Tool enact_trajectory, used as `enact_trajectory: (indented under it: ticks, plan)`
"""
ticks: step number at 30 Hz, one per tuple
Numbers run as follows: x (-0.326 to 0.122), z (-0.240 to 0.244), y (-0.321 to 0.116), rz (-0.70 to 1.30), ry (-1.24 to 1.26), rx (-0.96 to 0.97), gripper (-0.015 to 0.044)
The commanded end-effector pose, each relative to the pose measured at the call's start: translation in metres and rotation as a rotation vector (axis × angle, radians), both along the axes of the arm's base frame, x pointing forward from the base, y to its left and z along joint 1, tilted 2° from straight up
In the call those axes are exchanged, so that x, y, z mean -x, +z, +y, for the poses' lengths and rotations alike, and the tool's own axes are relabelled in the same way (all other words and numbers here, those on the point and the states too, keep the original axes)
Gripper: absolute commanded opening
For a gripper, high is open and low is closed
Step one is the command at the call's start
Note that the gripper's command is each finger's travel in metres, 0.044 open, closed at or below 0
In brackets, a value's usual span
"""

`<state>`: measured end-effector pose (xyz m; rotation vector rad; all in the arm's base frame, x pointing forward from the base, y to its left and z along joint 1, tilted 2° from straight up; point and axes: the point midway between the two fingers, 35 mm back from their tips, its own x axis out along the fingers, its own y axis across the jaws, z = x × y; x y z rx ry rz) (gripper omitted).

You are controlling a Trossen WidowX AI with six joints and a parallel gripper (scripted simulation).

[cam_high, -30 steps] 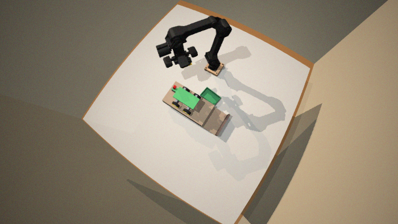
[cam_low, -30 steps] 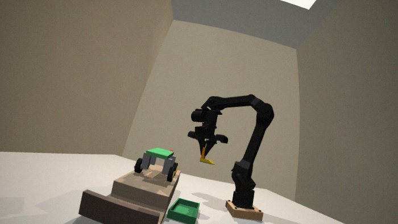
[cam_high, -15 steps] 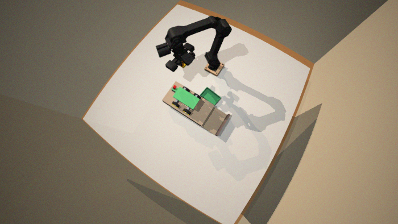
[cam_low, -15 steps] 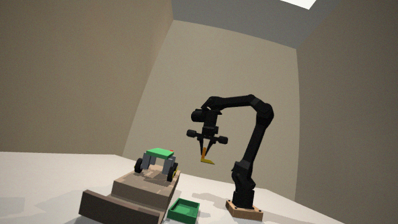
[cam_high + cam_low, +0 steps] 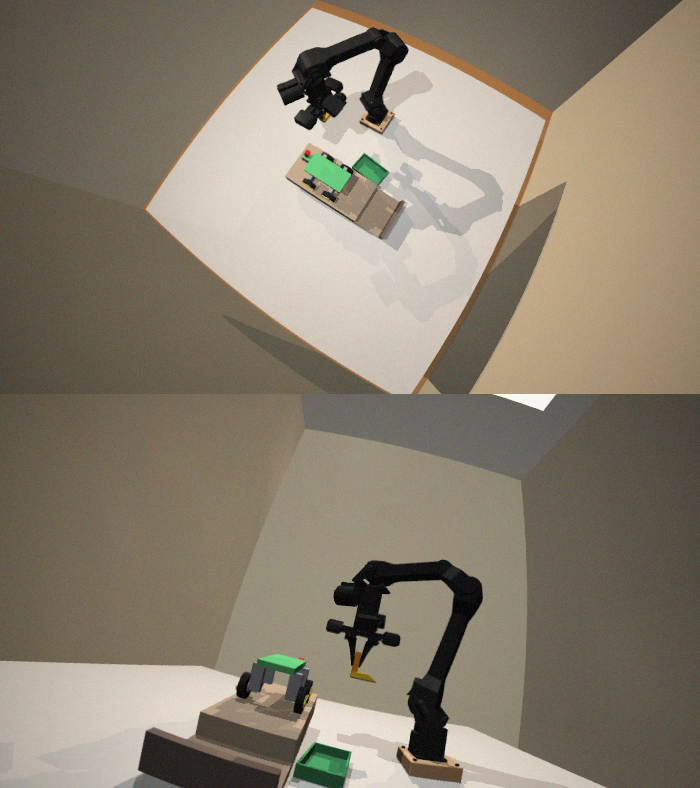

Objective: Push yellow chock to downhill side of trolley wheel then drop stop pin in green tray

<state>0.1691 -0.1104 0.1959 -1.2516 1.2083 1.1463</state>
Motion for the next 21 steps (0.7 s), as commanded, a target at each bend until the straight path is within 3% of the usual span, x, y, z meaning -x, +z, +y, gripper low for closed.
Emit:
enact_trajectory:
  ticks: [1, 21]
  plan:
    - [-0.002, 0.012, -0.003, 0.007, -0.001, -0.008, 0.0]
    - [-0.023, 0.069, -0.004, 0.005, -0.001, -0.014, 0.0]
